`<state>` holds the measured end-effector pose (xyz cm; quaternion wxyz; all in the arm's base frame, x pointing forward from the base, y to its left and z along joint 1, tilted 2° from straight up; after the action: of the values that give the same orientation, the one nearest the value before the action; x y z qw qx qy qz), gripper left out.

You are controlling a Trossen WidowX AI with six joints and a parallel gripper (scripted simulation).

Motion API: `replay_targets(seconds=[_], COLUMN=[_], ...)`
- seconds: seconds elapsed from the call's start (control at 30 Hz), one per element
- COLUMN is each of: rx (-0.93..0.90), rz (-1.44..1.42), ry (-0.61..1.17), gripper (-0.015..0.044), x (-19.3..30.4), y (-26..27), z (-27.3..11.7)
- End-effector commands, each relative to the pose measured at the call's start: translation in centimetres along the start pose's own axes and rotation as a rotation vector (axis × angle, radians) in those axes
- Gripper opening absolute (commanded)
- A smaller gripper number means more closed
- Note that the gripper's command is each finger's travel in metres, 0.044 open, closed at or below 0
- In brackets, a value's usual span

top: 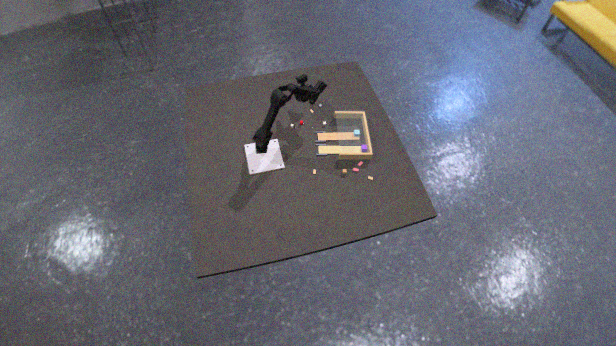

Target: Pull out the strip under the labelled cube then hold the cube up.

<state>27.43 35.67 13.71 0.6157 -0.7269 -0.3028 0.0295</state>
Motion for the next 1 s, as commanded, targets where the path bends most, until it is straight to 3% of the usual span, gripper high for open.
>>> replay_targets(seconds=[0.0, 0.17, 0.4, 0.7, 0.97], rx=[-0.009, -0.198, -0.300, -0.177, 0.116], rz=[0.015, 0.409, 1.007, 1.402, 1.672], ry=[0.006, 0.220, 0.712, 1.169, 1.603], gripper=[0.0400, 0.0400, 0.0400, 0.0400, 0.0400], x=[0.0, 0.7, -0.2, -2.6, -6.0], y=[0.0, -0.9, -2.2, -3.2, -4.3], z=[-0.2, -5.2, -13.5, -19.9, -25.3])
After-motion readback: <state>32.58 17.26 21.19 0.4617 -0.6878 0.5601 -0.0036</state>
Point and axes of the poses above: the point midway between the two fingers, 35 mm back from their tips, its own z axis out along the fingers, its own y axis across the jaws, x = y × z, the point moved 2 cm from there along -z, back along the fingers, and after that the axes turned 15 degrees about -z, right-handed, at the moved point
